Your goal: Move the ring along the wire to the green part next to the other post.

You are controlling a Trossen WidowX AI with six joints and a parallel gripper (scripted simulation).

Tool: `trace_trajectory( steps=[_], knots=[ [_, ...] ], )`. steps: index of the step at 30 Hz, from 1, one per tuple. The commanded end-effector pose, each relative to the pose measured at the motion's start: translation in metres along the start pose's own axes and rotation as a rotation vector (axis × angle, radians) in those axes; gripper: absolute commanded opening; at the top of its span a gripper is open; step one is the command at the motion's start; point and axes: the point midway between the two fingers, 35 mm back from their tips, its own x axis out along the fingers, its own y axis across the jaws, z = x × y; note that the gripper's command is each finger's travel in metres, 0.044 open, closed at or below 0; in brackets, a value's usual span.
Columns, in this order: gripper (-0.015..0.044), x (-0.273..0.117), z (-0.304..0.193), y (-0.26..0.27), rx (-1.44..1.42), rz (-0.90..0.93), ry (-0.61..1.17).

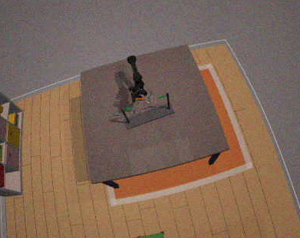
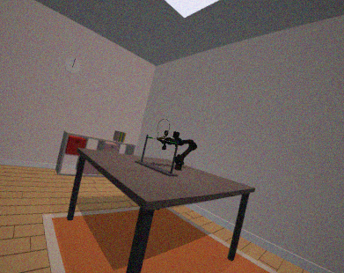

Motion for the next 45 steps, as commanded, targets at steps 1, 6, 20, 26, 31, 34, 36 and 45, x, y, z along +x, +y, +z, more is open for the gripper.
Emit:
trace_trajectory(
  steps=[1, 6, 20, 26, 31, 34, 36, 45],
  knots=[
    [-0.0150, -0.003, -0.001, 0.015, 0.096, 0.053, 0.012],
    [-0.0150, -0.007, 0.002, 0.034, 0.201, 0.123, 0.022],
    [-0.0150, -0.021, 0.020, 0.084, 0.493, 0.313, 0.034],
    [-0.0150, -0.020, 0.031, 0.102, 0.609, 0.359, -0.019],
    [-0.0150, -0.028, 0.043, 0.115, 0.711, 0.419, -0.017],
    [-0.0150, -0.033, 0.050, 0.123, 0.772, 0.455, -0.011],
    [-0.0150, -0.036, 0.054, 0.126, 0.804, 0.475, -0.008],
    [-0.0150, -0.052, 0.077, 0.142, 0.964, 0.571, 0.007]
  ],
)
